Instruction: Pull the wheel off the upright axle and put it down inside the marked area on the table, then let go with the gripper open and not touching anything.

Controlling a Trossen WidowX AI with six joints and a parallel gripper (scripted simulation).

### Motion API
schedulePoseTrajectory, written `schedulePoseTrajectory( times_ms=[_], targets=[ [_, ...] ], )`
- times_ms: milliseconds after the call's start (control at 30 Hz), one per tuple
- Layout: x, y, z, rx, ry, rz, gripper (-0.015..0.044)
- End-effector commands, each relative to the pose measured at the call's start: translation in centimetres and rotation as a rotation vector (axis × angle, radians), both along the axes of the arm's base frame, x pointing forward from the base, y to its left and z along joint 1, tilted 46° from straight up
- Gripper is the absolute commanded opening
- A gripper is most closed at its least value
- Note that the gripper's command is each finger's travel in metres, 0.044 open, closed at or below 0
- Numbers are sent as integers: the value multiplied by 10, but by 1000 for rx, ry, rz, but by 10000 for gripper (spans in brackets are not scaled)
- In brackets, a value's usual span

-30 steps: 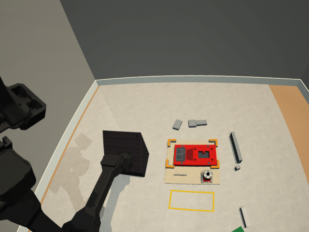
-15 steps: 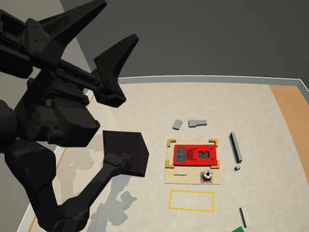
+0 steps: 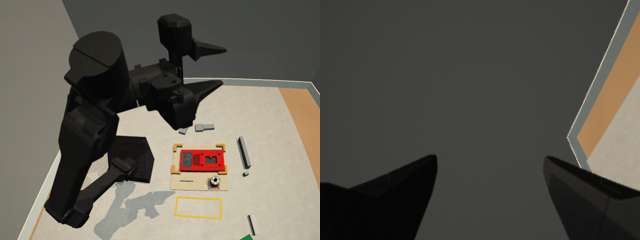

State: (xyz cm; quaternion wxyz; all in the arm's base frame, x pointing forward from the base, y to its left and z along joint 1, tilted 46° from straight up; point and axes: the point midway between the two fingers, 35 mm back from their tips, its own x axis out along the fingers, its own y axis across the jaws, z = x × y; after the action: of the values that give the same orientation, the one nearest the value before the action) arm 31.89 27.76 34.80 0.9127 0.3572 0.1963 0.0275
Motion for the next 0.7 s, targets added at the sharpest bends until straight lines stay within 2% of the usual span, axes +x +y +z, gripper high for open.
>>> schedulePoseTrajectory(
  times_ms=[0, 333, 667],
  targets=[
    [20, -15, -29, -127, 57, -46, 300],
    [67, -79, -123, -540, 315, -145, 300],
    [82, -165, -207, -894, 673, -174, 300]
  ],
)
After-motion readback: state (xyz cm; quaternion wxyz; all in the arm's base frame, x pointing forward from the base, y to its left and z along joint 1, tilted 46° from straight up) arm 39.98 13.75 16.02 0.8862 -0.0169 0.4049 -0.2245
